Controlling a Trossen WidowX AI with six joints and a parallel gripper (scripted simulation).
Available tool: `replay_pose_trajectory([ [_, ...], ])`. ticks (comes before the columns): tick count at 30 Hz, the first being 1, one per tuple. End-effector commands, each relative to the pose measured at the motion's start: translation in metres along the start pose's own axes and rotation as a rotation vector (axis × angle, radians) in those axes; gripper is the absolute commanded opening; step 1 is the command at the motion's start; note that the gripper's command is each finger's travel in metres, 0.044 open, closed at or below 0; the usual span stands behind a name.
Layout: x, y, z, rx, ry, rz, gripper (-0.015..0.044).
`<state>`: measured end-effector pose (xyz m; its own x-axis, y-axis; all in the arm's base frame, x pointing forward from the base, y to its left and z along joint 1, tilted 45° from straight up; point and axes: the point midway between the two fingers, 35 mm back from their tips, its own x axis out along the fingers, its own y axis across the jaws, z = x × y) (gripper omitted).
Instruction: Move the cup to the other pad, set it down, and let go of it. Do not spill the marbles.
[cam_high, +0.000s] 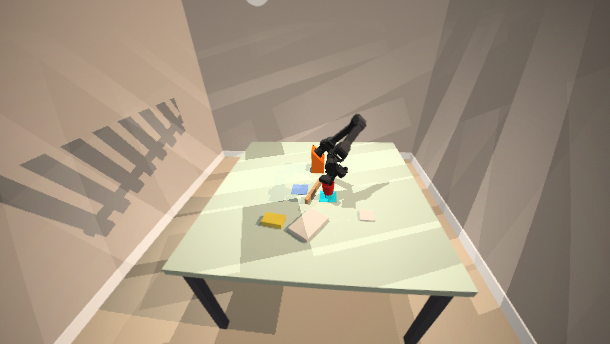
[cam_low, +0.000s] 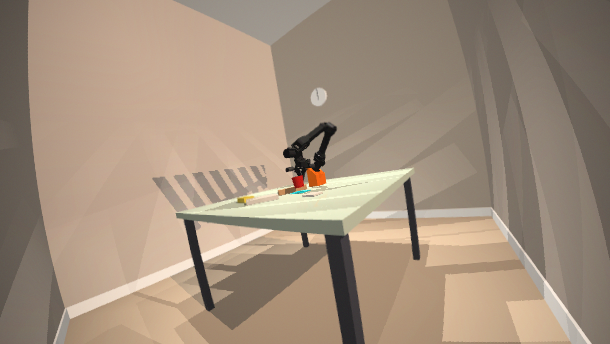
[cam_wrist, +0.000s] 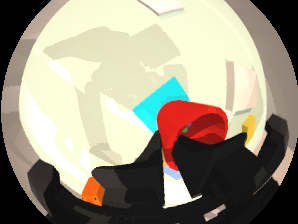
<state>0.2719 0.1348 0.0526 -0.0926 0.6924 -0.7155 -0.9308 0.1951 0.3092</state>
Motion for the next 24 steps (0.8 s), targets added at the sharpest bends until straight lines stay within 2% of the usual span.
replay_pose_trajectory([
  [1, 0.008, 0.003, -0.002, 0.008, 0.002, 0.012, 0.0],
  [14, 0.026, 0.005, -0.002, 0.008, 0.0, 0.013, 0.0],
  [24, 0.024, 0.002, 0.0, 0.001, -0.001, 0.004, 0.0],
])
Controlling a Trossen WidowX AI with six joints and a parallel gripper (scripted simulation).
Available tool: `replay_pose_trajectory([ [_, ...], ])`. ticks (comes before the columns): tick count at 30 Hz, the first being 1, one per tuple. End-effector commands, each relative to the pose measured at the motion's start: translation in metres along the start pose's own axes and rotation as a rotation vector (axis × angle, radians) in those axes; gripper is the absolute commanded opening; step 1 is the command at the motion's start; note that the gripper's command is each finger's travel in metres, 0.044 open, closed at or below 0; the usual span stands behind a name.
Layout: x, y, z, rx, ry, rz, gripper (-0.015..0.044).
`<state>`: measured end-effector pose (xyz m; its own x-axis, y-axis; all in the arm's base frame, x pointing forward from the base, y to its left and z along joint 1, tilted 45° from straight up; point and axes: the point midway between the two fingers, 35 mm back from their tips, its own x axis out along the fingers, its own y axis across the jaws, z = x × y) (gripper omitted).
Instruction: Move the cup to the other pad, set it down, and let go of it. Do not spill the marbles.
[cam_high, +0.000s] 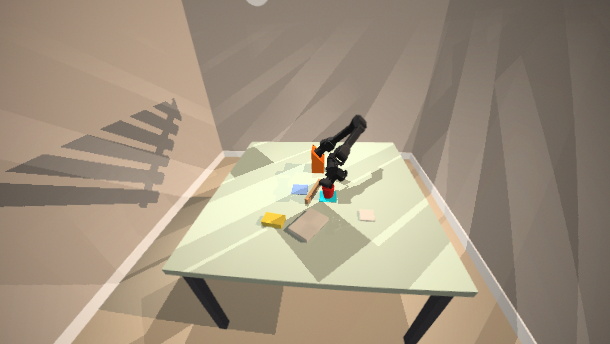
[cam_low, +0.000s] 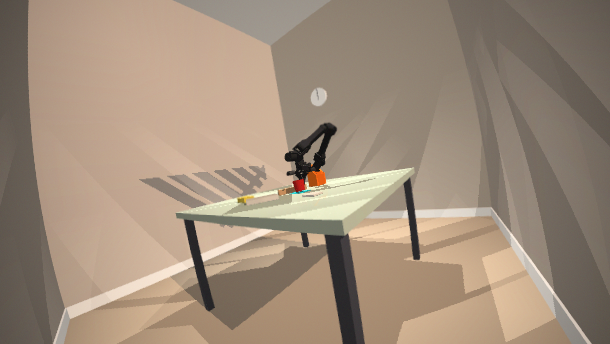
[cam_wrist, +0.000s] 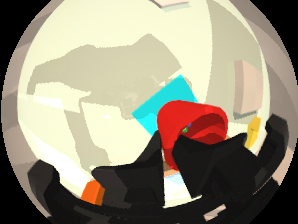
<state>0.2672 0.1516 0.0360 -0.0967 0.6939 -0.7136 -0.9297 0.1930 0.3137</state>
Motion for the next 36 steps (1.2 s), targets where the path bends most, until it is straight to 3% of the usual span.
replay_pose_trajectory([
  [1, 0.0, 0.0, 0.0, 0.0, 0.0, 0.0, 0.0],
  [7, 0.0, 0.0, 0.0, 0.0, 0.0, 0.0, 0.0],
  [12, 0.0, 0.0, 0.0, 0.0, 0.0, 0.0, 0.0128],
  [36, -0.024, -0.002, -0.001, 0.003, 0.003, 0.002, 0.0128],
])
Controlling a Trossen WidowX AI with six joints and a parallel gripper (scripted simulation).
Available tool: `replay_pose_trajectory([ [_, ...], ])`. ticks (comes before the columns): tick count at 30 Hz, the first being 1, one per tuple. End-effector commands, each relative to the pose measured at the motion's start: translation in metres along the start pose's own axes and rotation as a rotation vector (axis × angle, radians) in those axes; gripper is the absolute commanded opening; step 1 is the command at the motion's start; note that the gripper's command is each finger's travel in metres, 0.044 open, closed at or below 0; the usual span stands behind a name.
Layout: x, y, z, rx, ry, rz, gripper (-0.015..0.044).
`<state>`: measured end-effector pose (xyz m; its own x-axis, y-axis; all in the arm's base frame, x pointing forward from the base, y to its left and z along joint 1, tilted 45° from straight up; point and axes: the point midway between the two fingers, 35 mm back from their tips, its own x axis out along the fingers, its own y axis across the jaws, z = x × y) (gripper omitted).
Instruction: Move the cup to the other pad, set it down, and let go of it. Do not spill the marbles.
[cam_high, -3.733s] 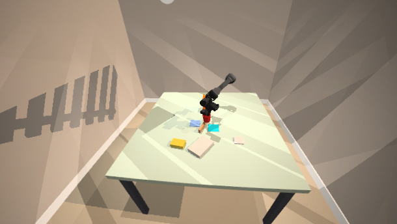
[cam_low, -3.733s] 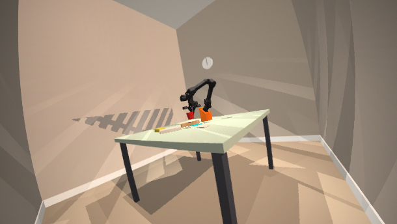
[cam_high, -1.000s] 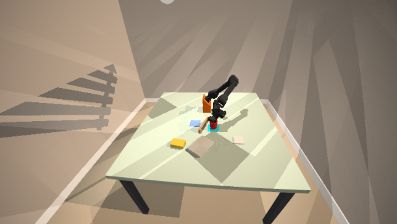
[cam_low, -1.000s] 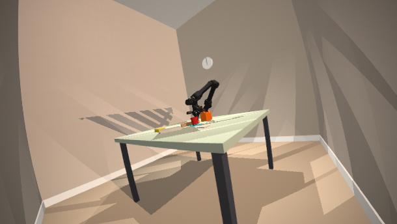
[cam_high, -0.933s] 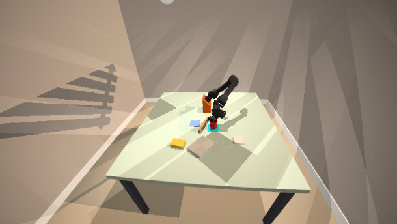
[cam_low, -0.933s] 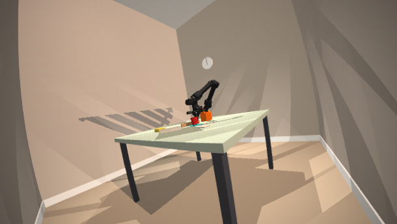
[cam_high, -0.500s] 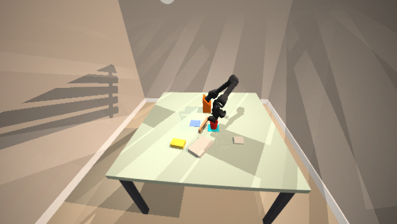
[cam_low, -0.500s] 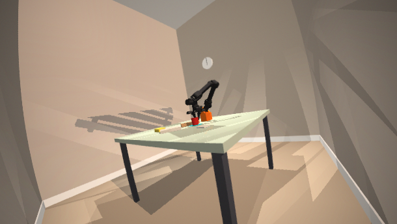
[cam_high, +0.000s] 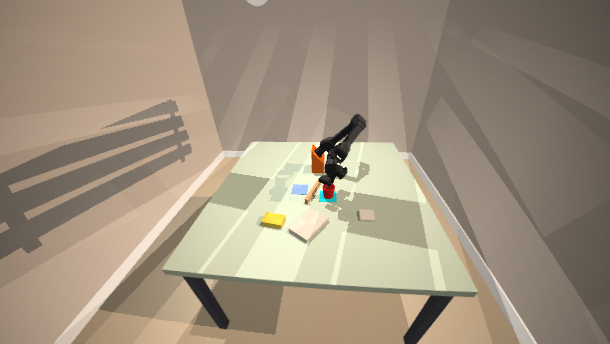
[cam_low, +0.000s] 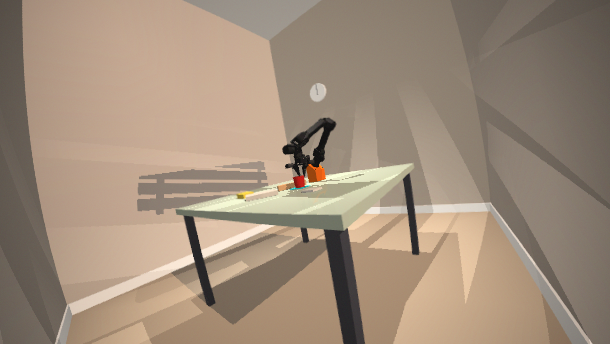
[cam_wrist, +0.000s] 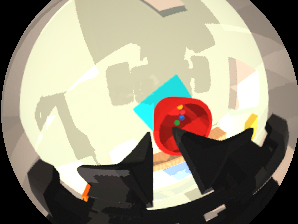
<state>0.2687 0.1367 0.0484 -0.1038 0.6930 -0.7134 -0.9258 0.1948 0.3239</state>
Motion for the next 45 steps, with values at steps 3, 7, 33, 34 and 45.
replay_pose_trajectory([
  [3, -0.009, -0.001, 0.001, -0.006, 0.001, -0.004, 0.0128],
  [7, -0.015, -0.001, 0.001, -0.005, 0.001, -0.003, 0.0128],
  [33, -0.04, 0.0, -0.002, 0.002, 0.0, 0.002, 0.044],
  [34, -0.044, -0.001, -0.002, 0.002, 0.001, 0.002, 0.044],
  [45, -0.089, 0.0, -0.003, -0.002, 0.002, 0.0, 0.044],
])
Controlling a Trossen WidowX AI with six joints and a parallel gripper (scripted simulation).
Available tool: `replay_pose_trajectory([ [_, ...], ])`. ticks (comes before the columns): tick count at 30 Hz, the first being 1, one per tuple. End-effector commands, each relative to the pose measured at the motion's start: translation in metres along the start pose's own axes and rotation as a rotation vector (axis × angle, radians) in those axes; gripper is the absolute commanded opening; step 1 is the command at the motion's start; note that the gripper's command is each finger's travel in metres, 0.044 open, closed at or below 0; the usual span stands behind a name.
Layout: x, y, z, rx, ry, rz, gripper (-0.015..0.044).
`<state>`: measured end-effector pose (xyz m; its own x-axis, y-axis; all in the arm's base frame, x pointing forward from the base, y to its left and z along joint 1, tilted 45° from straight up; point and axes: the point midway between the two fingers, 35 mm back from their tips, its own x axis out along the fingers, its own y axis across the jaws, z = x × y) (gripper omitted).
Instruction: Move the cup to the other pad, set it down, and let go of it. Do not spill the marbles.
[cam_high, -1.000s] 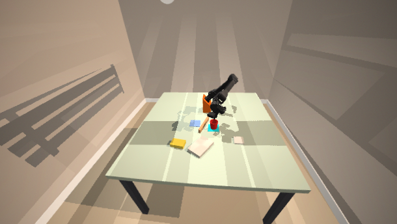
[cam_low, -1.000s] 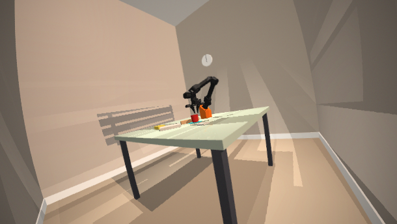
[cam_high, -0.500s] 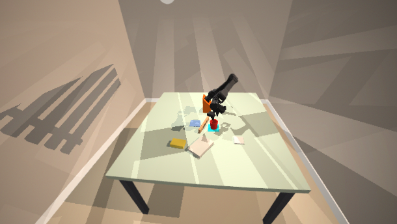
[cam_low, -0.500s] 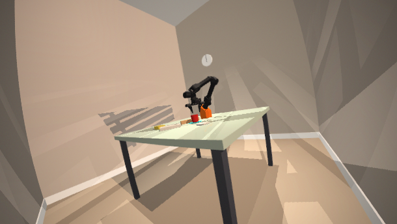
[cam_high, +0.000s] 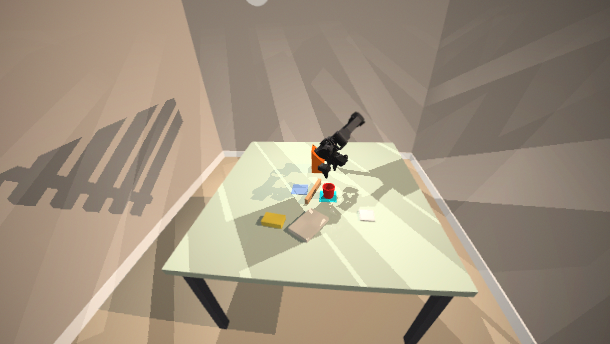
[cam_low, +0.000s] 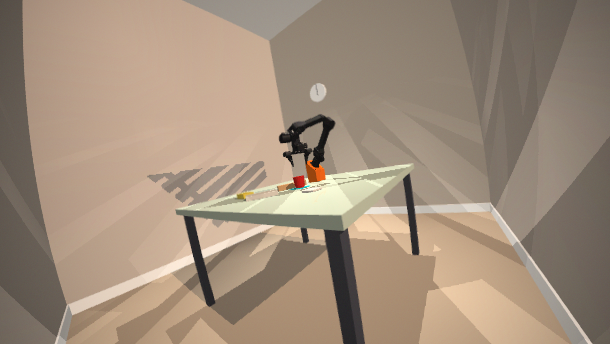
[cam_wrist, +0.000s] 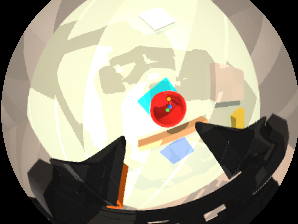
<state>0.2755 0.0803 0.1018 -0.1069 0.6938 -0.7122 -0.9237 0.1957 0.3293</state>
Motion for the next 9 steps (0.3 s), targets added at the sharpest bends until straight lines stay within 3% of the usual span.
replay_pose_trajectory([
  [1, -0.0125, 0.0, 0.0, -0.007, 0.002, -0.003, 0.044],
  [9, -0.0085, -0.0002, -0.0003, -0.001, -0.002, -0.003, 0.044],
])
